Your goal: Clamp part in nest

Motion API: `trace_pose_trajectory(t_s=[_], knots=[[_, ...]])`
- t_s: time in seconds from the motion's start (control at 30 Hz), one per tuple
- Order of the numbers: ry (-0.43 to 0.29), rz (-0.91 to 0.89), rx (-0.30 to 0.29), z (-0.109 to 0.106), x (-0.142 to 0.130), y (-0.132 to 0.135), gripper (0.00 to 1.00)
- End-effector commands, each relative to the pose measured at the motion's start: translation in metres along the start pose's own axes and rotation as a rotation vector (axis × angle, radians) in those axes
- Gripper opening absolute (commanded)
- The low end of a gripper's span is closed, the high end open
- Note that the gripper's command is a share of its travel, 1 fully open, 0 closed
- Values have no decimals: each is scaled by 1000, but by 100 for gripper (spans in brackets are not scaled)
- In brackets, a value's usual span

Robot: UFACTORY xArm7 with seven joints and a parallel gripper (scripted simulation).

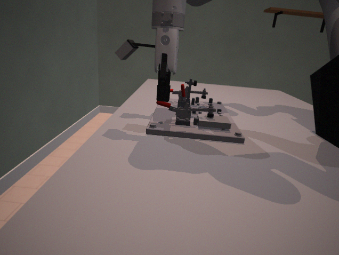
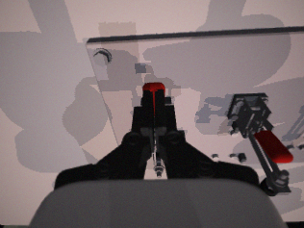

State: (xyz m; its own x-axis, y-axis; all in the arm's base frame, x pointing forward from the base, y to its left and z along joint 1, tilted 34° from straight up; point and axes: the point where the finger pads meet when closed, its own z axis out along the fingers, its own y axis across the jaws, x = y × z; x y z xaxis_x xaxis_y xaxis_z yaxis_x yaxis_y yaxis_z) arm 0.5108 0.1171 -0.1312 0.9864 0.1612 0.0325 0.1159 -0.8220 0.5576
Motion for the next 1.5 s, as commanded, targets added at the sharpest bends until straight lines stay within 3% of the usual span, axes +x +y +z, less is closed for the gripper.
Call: trace_pose_trajectory(t_s=[0.0, 1.47], knots=[[4, 0, 2, -2, 2, -1, 0], [4, 0, 2, 3, 2, -1, 0]])
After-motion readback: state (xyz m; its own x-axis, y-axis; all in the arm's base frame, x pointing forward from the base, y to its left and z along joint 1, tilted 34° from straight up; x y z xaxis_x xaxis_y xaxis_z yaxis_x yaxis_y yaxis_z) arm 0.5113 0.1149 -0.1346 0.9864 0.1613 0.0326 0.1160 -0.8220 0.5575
